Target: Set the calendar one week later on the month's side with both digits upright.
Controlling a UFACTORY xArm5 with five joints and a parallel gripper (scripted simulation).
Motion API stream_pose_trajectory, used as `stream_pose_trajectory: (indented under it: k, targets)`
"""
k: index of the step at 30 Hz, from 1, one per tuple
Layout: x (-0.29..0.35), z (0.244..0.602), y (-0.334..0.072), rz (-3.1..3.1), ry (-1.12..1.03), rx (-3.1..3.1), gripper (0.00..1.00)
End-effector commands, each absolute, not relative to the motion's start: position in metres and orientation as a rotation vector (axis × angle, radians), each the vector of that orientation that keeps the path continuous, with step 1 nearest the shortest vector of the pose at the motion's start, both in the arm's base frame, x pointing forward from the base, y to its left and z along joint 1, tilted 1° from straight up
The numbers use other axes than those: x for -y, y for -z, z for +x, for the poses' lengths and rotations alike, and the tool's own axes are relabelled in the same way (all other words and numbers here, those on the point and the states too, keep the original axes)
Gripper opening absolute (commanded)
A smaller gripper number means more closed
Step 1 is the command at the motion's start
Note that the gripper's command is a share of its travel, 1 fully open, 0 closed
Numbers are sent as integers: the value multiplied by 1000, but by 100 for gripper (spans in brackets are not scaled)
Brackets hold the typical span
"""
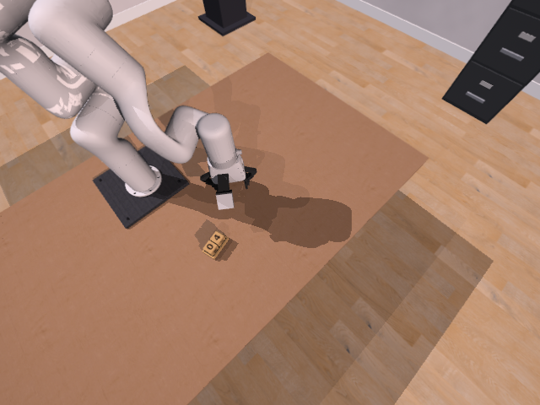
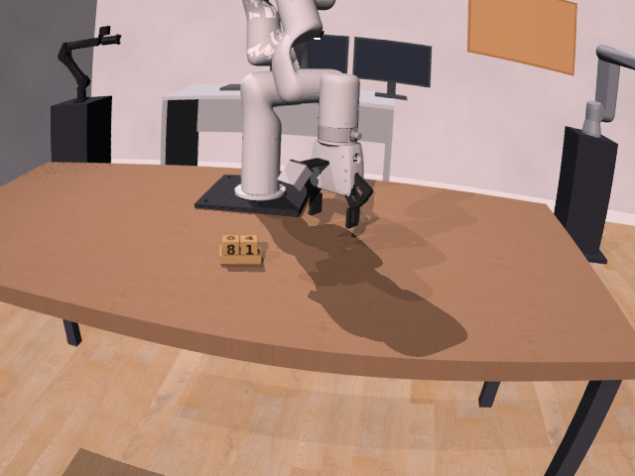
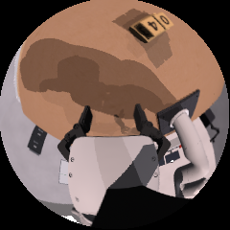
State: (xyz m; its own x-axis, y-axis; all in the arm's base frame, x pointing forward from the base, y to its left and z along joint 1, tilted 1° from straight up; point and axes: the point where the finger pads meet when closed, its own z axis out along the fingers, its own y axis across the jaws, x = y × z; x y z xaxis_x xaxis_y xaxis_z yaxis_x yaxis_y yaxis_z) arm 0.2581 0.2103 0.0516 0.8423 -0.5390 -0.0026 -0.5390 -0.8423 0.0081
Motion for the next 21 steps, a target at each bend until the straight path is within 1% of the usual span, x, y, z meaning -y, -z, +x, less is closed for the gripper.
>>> stream_pose_trajectory:
  k: [1,7,10,13,21]
  targets:
    - [-208,276,-53,3001,4,916,100]
    - [-207,278,-53,2993,4,944,100]
    - [-206,285,-53,2960,3,1042,100]
    - [-202,300,-54,2959,3,1046,100]
    - [-201,306,-54,2939,3,1102,100]
